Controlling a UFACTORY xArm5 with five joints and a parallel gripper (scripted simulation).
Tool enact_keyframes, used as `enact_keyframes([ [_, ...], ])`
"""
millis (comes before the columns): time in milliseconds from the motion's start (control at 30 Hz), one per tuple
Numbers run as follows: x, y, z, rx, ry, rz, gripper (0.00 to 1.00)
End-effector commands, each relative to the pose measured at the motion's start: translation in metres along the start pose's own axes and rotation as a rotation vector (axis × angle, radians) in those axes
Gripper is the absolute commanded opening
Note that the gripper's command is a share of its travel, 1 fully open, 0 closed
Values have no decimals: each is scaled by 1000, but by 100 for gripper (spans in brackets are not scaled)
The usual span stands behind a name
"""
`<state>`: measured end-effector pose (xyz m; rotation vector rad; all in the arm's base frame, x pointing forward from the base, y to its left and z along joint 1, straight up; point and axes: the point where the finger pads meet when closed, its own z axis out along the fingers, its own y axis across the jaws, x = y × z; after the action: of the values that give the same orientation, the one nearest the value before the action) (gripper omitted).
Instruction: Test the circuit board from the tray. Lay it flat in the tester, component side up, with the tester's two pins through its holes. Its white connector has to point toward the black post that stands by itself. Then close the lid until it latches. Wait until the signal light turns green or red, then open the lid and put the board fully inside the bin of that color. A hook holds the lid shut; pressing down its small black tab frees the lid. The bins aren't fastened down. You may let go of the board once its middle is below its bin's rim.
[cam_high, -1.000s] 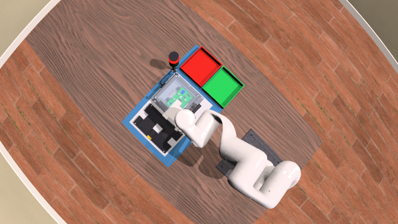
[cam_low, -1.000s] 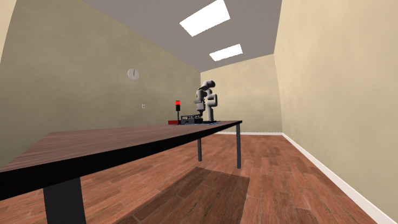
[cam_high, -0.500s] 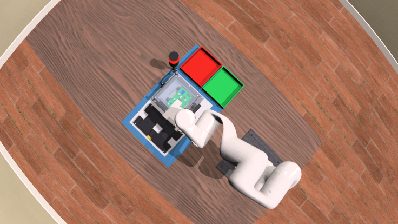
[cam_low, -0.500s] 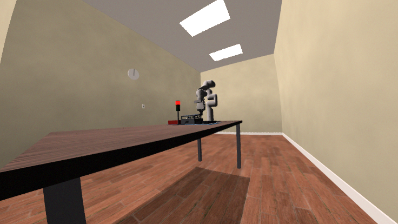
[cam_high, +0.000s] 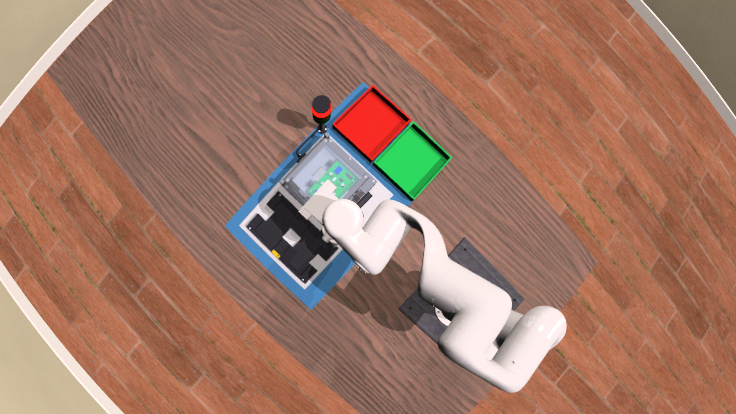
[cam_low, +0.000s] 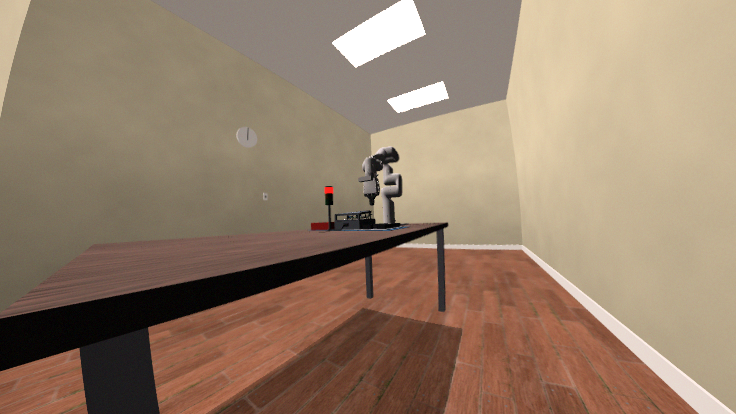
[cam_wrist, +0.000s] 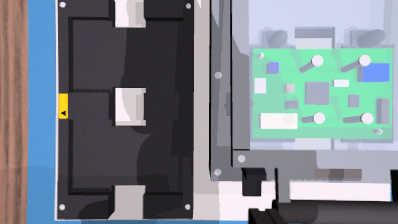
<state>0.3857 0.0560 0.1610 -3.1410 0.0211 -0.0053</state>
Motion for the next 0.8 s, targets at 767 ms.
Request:
enact_keyframes([
  [767,0,0,-5,0,1,-122,0],
])
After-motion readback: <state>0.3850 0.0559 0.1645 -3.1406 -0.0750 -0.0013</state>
